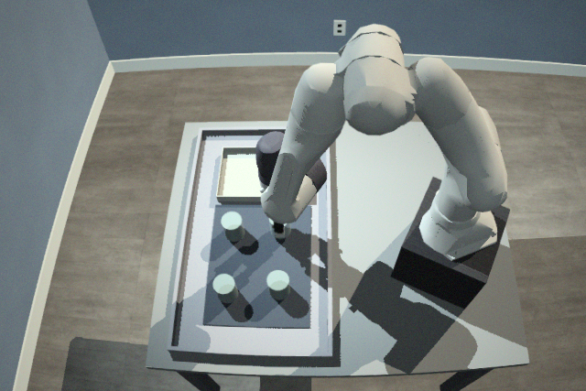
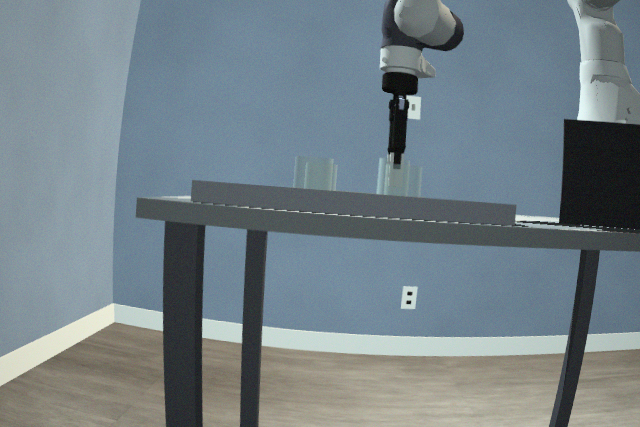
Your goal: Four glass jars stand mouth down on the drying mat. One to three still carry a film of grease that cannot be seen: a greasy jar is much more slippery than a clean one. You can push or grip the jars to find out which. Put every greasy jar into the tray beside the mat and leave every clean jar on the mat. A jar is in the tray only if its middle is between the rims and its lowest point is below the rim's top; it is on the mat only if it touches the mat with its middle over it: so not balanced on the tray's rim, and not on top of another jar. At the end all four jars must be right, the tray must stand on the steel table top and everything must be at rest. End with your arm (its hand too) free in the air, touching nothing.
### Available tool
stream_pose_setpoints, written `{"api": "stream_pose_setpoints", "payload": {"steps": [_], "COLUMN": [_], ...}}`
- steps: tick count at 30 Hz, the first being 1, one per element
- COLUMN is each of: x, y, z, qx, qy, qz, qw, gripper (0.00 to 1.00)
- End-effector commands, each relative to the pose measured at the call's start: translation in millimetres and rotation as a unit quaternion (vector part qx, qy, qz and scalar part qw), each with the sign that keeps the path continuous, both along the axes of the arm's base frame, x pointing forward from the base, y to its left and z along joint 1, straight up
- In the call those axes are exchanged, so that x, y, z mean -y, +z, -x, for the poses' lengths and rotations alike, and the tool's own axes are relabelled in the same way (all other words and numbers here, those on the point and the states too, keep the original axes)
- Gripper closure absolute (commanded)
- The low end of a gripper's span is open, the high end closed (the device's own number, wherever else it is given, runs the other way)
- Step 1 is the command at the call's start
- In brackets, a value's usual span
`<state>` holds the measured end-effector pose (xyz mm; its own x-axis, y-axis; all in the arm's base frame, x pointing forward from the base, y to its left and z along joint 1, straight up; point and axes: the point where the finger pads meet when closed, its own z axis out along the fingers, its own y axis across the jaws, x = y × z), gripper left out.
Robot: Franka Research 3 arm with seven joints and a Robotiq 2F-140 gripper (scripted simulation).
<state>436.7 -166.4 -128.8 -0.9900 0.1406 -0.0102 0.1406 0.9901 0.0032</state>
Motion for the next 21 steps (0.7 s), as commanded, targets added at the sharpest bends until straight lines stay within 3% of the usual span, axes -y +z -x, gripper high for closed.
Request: {"api": "stream_pose_setpoints", "payload": {"steps": [1, 21], "x": [-1, -1], "y": [9.0, 56.8], "z": [1.5, 1.7], "qx": [-0.003, -0.003], "qy": [-0.001, -0.001], "qz": [-0.002, -0.002], "qw": [1.0, 1.0], "gripper": [1.0, 1.0]}}
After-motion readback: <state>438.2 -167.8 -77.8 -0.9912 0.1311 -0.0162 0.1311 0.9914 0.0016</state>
